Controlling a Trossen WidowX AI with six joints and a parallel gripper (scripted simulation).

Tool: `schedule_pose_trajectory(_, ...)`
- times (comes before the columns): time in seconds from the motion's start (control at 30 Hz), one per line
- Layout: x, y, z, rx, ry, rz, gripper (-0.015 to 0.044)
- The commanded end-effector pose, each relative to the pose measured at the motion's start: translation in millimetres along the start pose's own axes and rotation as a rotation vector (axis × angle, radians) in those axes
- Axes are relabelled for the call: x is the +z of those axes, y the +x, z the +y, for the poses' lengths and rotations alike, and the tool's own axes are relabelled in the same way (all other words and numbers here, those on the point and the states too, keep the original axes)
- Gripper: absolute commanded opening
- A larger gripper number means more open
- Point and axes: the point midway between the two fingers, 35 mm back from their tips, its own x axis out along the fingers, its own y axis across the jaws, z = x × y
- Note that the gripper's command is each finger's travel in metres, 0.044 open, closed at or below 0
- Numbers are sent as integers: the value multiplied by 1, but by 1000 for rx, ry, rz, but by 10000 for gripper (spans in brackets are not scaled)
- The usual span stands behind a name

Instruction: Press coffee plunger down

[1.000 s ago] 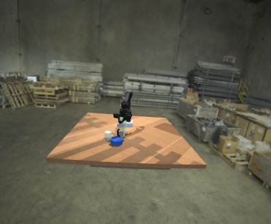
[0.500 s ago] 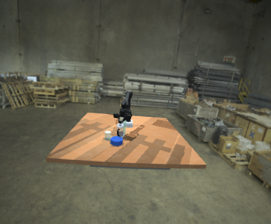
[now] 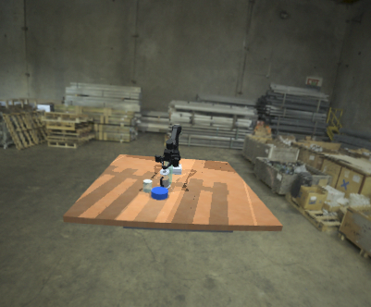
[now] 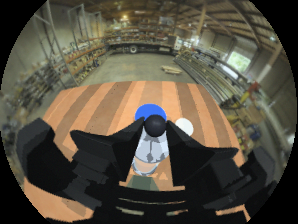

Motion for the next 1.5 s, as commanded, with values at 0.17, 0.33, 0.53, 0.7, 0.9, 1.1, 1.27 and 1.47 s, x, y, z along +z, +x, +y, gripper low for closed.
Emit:
schedule_pose_trajectory(0.17, -8, 4, 0, 2, -3, 22, 123)
schedule_pose_trajectory(0.33, -8, 4, 0, 2, -3, 22, 123)
schedule_pose_trajectory(0.53, -8, 5, 0, 2, -3, 22, 123)
schedule_pose_trajectory(0.7, -8, 5, 0, 2, -3, 22, 123)
schedule_pose_trajectory(0.9, -7, 6, 0, 2, -3, 22, 123)
schedule_pose_trajectory(1.1, -2, 4, 0, 0, 0, 4, 123)
schedule_pose_trajectory(1.27, -2, 4, 0, 0, 0, 4, 176)
schedule_pose_trajectory(1.47, -2, 4, 0, 0, 0, 4, 333)
